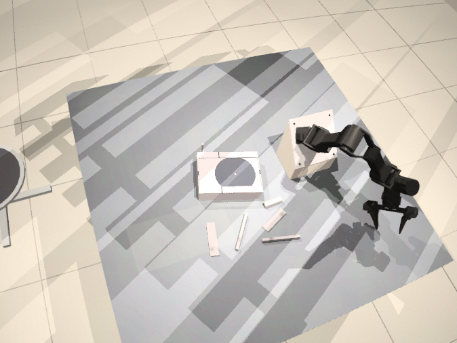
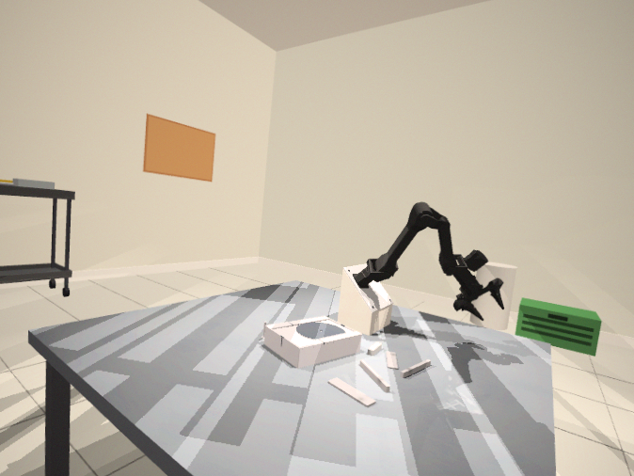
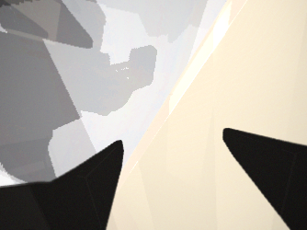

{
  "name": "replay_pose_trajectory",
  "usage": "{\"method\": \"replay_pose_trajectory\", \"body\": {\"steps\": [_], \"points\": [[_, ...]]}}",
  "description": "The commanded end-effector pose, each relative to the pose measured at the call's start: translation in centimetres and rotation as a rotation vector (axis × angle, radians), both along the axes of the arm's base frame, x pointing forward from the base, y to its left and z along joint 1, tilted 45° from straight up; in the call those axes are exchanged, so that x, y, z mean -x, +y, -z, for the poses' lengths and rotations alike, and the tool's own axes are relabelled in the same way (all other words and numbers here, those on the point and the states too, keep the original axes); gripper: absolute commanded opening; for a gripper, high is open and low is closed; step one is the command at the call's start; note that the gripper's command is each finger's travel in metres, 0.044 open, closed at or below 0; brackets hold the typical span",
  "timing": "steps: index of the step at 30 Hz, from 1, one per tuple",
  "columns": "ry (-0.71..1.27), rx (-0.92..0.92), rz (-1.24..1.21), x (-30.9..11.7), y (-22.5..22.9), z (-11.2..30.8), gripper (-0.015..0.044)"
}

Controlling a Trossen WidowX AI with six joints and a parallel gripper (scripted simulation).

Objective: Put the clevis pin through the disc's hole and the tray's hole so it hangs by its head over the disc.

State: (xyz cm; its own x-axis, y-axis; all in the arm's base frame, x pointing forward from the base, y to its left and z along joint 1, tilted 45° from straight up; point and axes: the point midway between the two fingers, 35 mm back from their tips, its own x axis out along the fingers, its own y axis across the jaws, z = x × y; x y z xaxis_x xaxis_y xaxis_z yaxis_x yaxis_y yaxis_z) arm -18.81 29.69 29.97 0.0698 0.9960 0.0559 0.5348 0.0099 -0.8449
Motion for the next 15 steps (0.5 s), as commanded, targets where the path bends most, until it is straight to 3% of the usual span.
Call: {"method": "replay_pose_trajectory", "body": {"steps": [1,5,10,15], "points": [[0.001,0.001,0.001,-0.1,0.1,0.0,0.0374],[0.022,0.015,0.037,-1.5,1.9,0.4,0.0269],[0.08,0.057,0.15,-6.3,6.2,1.6,0.0138],[0.152,0.101,0.268,-12.0,9.5,3.0,0.012]]}}
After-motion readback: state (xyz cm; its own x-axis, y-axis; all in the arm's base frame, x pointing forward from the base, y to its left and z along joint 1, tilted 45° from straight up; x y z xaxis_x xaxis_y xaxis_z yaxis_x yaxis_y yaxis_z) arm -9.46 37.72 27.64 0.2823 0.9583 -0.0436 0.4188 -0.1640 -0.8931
